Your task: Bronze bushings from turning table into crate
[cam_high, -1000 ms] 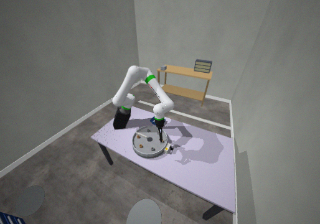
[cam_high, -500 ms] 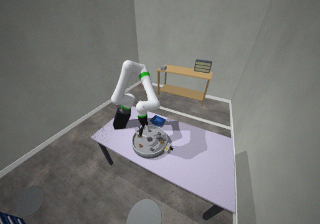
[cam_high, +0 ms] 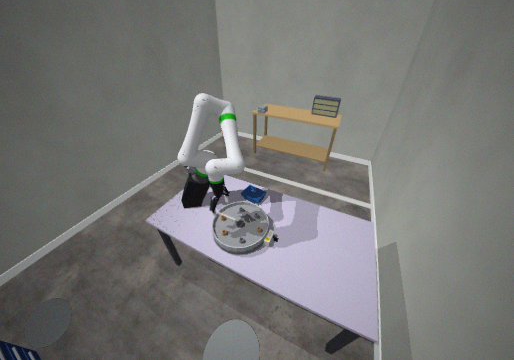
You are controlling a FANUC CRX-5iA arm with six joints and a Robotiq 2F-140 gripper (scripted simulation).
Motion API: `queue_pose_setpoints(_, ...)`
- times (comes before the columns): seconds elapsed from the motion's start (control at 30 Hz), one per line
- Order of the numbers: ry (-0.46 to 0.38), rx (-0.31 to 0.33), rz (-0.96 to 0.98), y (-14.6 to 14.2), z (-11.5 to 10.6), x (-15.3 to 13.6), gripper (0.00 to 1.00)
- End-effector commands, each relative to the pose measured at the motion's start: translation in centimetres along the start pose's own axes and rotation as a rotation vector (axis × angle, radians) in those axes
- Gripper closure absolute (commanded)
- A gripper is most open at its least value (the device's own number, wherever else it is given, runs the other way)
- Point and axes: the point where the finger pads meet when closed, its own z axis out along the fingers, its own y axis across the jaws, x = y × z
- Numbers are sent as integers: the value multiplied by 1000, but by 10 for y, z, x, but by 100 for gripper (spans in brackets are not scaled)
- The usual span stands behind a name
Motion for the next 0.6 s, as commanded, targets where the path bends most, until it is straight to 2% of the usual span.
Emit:
queue_pose_setpoints(0.0, 0, 0, 0, 0, 0, 0, 0)
queue_pose_setpoints(0.1, 0, 0, 0, 0, 0, 0, 0)
queue_pose_setpoints(0.13, 0, 0, 0, 0, 0, 0, 93)
queue_pose_setpoints(0.57, 0, 0, 0, 0, 0, 0, 93)
